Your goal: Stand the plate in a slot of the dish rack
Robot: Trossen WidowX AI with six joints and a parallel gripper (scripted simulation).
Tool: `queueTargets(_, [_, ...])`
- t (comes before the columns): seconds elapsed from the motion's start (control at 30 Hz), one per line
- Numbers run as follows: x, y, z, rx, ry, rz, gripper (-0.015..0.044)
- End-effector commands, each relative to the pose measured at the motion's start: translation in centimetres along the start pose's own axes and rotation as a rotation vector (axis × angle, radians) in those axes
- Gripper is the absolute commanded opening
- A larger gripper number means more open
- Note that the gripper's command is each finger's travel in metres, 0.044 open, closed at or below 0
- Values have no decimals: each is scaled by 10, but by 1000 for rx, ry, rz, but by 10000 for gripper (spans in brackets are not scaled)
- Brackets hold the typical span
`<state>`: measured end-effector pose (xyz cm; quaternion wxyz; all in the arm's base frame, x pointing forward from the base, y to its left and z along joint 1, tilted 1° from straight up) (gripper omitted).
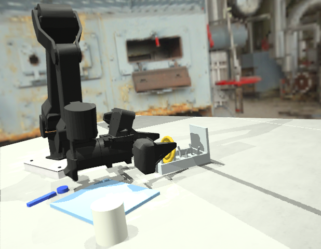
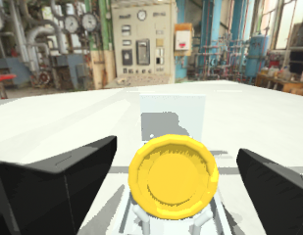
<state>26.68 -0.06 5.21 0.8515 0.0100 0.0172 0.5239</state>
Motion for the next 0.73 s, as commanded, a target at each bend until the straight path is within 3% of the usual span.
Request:
queueTargets(0.0, [-1, -2, 38, -18, -14, 0, 400])
queueTargets(0.2, [-4, -2, 96, -22, -33, 2, 400])
queueTargets(0.43, [-4, -6, 99, -13, -35, -13, 400])
queueTargets(0.7, [-6, -52, 113, 94, -28, -189, 400])
Point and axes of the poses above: the point midway between the two fingers, 35 mm back from their tips, its own x axis out along the fingers, its own y axis across the jaws, z = x × y, the point moved 5 cm from there along -x, back along the fingers, and after that the axes turned 2 degrees about -x, right-handed, at the moved point
